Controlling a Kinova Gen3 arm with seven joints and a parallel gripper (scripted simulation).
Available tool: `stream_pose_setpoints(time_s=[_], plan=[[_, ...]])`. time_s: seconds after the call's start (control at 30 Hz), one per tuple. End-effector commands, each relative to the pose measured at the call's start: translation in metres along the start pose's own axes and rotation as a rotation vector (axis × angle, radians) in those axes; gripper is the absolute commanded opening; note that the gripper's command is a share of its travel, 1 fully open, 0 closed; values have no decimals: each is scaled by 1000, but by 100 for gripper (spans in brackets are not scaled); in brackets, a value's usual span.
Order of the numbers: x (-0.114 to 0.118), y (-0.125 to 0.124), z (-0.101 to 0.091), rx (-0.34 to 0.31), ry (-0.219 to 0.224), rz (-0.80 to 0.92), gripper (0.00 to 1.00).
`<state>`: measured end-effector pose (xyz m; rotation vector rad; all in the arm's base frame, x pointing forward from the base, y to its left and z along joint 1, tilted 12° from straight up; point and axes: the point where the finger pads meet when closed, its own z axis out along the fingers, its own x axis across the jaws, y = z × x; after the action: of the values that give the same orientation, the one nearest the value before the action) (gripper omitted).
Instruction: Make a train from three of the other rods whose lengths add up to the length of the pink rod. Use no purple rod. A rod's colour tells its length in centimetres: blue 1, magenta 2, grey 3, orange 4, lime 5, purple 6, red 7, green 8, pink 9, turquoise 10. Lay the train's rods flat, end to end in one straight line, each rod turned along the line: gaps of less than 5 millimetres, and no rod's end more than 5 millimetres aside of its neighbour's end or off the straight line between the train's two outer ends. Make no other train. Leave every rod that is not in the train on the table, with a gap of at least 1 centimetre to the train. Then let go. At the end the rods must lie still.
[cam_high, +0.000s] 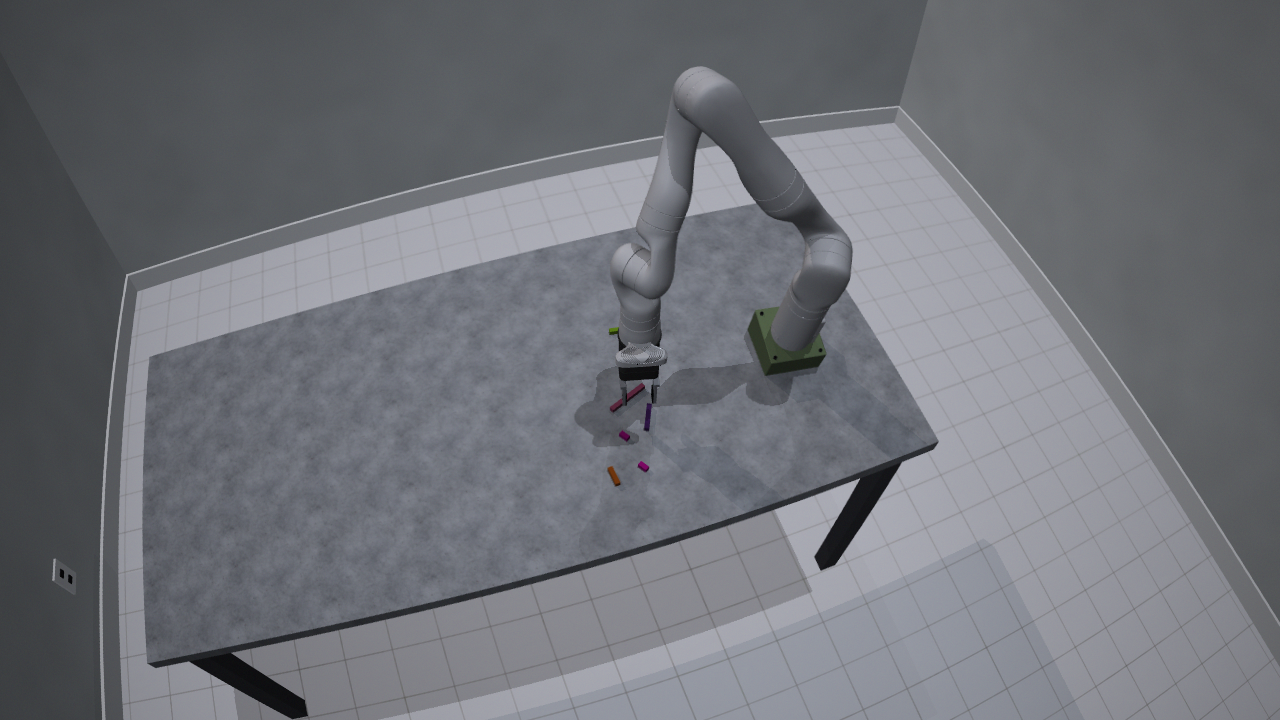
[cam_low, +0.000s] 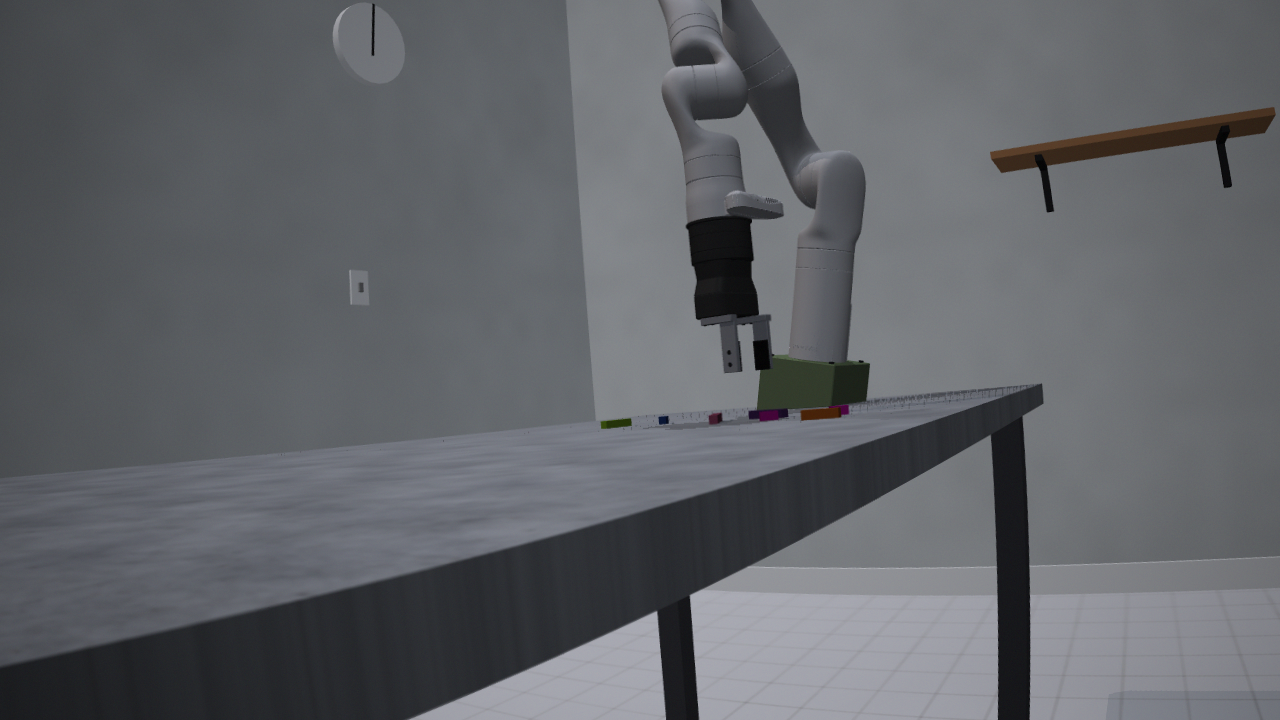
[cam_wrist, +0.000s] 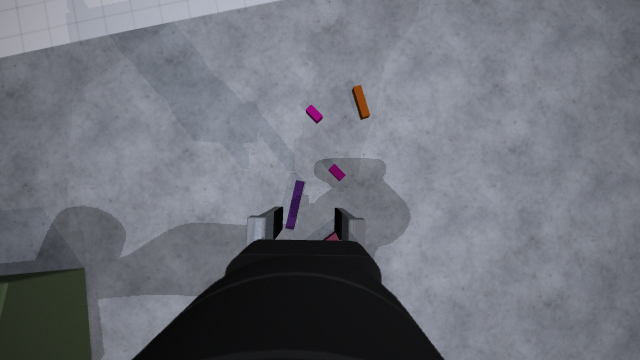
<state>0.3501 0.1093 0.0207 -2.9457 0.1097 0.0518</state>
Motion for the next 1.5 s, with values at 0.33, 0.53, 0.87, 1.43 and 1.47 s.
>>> stream_pose_setpoints(time_s=[0.33, 0.53, 0.87, 1.43, 1.47], plan=[[2, -15, 2, -34, -20, 341, 100], [3, -24, 4, -49, -25, 575, 100], [6, -38, 4, -65, -19, 917, 100], [9, -69, -1, -58, 8, 1569, 100], [9, -71, -2, -55, 10, 1609, 100]])
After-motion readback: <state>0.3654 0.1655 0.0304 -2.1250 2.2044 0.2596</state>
